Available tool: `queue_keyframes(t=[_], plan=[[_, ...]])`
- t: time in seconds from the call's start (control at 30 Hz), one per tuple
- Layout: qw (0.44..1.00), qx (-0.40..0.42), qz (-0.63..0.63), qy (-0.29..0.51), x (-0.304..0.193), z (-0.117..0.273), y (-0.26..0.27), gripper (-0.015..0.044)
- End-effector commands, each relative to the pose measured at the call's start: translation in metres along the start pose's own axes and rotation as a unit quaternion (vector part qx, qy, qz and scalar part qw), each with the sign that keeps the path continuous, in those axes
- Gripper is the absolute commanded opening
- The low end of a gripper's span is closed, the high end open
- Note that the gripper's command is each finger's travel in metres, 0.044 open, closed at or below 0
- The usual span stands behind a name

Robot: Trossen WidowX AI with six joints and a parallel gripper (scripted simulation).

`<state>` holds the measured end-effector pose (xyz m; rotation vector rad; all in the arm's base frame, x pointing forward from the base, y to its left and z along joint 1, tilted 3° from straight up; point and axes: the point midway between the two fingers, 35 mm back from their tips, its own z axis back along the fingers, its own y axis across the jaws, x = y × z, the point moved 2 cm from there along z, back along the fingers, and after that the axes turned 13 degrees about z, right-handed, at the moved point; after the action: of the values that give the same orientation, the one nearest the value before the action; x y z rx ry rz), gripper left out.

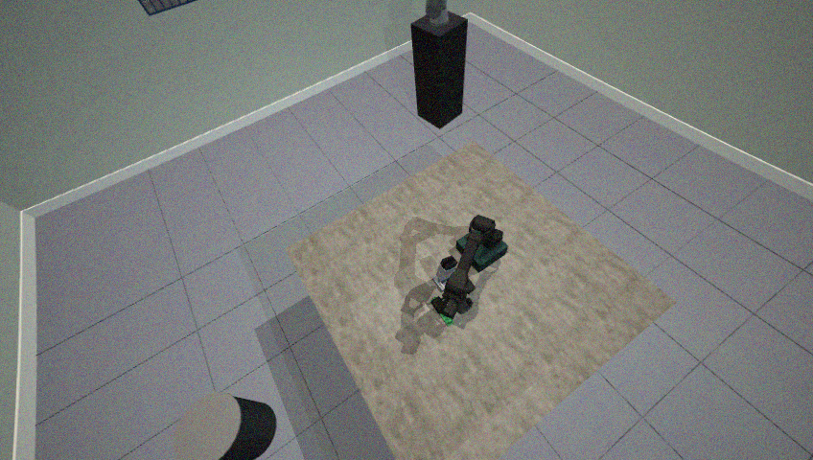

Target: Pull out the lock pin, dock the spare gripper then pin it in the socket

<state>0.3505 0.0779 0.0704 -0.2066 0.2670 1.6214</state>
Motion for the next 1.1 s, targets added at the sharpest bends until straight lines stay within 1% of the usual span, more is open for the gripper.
queue_keyframes(t=[0.0, 0.37, 0.47, 0.6, 0.83, 1.07], plan=[[1.000, -0.003, -0.002, -0.002, 0.002, 0.004, 0.011, 0.0000], [1.000, -0.001, -0.003, -0.004, 0.007, 0.009, 0.044, 0.0000], [1.000, -0.001, -0.003, -0.004, 0.007, 0.008, 0.046, 0.0000], [1.000, 0.000, -0.002, -0.004, 0.010, -0.003, 0.044, 0.0000], [1.000, 0.002, -0.001, -0.006, 0.019, -0.039, 0.042, 0.0000], [1.000, 0.001, -0.002, -0.006, 0.016, -0.042, 0.043, 0.0000]])
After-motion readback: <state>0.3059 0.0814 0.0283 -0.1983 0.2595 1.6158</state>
